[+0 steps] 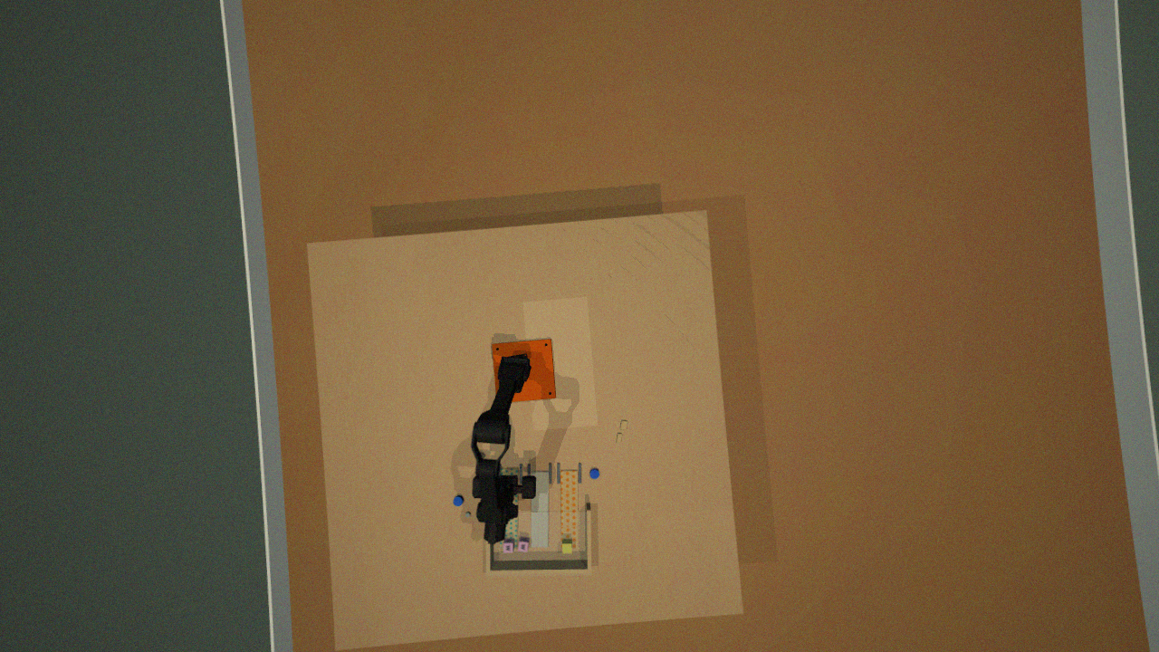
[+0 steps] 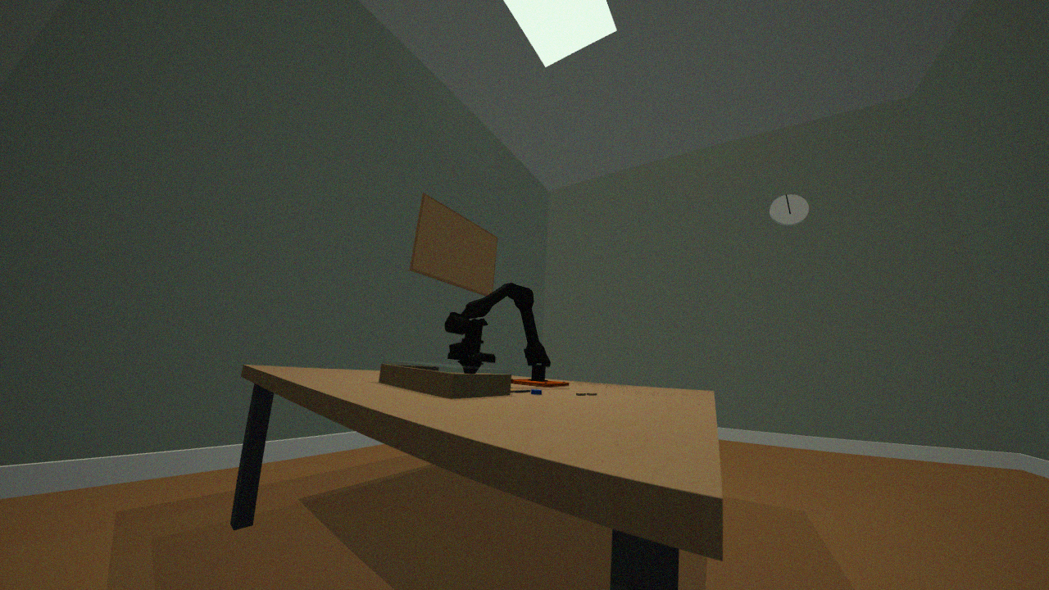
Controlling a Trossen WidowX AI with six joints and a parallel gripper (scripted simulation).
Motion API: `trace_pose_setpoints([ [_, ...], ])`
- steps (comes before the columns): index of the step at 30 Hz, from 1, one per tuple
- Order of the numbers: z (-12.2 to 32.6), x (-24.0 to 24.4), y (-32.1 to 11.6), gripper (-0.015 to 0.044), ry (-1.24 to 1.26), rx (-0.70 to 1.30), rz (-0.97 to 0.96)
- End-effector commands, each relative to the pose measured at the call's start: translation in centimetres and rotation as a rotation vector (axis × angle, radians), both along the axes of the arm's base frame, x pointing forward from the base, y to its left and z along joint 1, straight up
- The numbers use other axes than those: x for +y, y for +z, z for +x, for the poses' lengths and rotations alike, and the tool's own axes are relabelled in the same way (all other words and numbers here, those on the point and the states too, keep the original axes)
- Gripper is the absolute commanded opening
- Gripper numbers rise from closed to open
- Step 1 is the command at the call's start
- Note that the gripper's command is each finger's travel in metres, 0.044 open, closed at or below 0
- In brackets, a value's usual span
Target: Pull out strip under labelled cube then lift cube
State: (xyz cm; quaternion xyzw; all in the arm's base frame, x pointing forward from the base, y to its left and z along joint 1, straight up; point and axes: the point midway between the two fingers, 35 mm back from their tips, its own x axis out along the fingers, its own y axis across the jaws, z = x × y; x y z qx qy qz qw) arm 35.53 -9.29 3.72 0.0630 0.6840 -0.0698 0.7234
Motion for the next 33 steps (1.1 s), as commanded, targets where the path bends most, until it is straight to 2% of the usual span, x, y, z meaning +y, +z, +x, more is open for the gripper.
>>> trace_pose_setpoints([
  [1,-0.9,0.2,-0.6,0.0,0.003,0.02,0.006],
  [33,-5.8,1.0,-1.0,0.0,0.003,0.024,0.007],
])
